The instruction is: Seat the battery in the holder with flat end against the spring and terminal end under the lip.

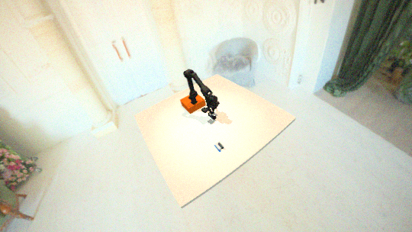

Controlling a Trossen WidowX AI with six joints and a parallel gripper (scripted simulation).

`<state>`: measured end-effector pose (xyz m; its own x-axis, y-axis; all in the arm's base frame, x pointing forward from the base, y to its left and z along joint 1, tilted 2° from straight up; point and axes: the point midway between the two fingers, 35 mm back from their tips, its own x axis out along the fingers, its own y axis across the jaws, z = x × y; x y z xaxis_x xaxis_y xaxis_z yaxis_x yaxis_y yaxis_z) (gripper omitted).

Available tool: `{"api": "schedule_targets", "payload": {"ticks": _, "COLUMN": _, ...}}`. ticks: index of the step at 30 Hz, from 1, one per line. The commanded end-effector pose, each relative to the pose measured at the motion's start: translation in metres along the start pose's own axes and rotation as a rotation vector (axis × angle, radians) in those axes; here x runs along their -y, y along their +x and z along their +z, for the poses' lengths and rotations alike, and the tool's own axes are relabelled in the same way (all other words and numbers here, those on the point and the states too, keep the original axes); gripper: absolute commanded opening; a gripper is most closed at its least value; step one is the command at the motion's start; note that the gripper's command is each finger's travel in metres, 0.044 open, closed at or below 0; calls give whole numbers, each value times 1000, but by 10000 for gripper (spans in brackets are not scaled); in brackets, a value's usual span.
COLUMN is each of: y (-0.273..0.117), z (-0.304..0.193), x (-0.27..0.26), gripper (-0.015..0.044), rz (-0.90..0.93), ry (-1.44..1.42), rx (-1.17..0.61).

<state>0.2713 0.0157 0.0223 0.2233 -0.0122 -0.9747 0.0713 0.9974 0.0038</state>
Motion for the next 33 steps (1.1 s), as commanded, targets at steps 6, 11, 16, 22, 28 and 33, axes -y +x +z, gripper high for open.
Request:
{"api": "schedule_targets", "payload": {"ticks": 6, "y": 12, "z": -3, "x": 1, "gripper": 75, "rz": -2, "ry": 10, "rx": 94}}
{"api": "schedule_targets", "payload": {"ticks": 11, "y": 13, "z": -3, "x": 1, "gripper": 75, "rz": -2, "ry": 10, "rx": 105}}
{"api": "schedule_targets", "payload": {"ticks": 16, "y": 16, "z": -4, "x": 1, "gripper": 75, "rz": -3, "ry": 9, "rx": 136}}
{"api": "schedule_targets", "payload": {"ticks": 22, "y": 19, "z": -6, "x": 1, "gripper": 75, "rz": -4, "ry": 8, "rx": 174}}
{"api": "schedule_targets", "payload": {"ticks": 28, "y": 22, "z": -7, "x": 1, "gripper": 75, "rz": -4, "ry": 7, "rx": 212}}
{"api": "schedule_targets", "payload": {"ticks": 33, "y": 24, "z": -9, "x": 1, "gripper": 75, "rz": -4, "ry": 7, "rx": 244}}
